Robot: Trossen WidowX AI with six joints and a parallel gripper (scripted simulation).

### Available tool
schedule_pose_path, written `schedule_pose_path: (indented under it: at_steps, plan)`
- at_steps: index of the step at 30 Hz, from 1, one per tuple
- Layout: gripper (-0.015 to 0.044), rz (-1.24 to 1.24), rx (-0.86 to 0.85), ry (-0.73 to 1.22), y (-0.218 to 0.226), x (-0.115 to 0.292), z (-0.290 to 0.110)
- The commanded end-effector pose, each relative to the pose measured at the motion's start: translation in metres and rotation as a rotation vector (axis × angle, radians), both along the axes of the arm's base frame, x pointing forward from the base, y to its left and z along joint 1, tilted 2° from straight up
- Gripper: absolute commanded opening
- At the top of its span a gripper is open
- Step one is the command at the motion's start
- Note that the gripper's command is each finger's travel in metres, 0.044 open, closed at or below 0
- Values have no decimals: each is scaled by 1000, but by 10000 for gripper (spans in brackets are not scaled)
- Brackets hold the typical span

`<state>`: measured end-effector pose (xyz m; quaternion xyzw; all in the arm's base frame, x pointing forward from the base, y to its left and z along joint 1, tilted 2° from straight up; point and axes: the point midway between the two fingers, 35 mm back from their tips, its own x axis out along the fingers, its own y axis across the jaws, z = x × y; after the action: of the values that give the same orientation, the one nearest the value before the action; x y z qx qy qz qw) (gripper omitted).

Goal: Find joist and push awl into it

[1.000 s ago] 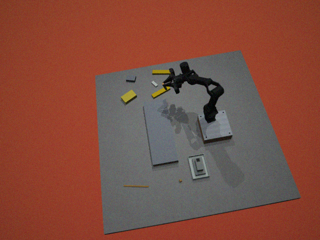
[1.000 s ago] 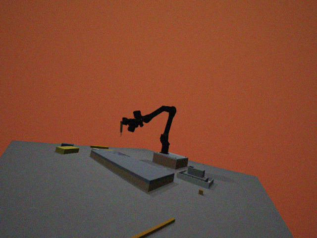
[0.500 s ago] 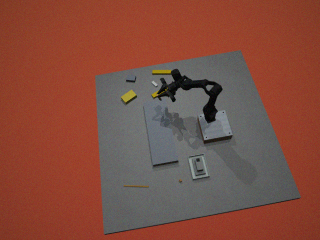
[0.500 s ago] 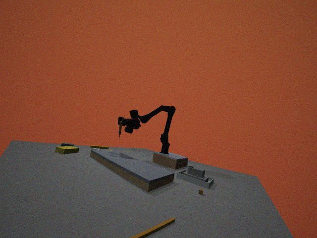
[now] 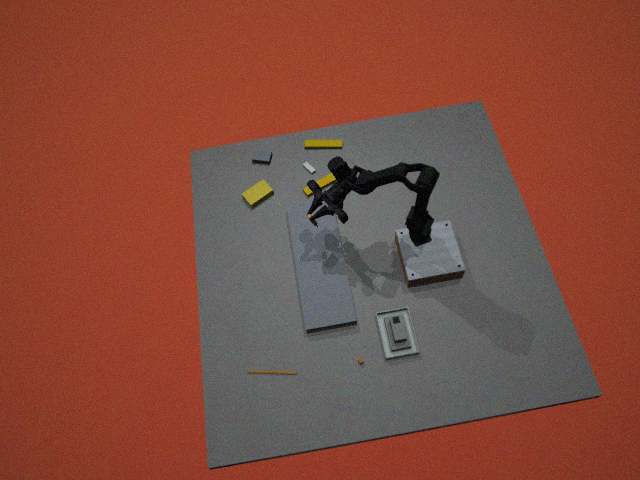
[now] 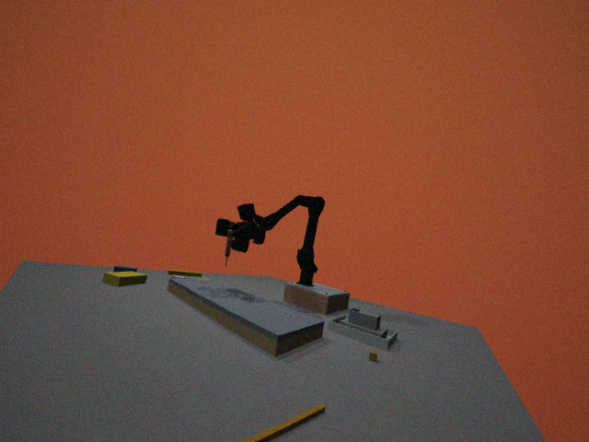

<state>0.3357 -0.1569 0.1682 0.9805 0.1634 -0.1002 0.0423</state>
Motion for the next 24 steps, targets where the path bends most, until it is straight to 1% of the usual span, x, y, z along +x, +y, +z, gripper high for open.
schedule_pose_path:
  at_steps: [1,13,24]
  plan:
    - [0,73,13,6,26,12,-5]
    - [0,259,39,21,94,33,-16]
    - [0,262,39,21,94,33,-18]
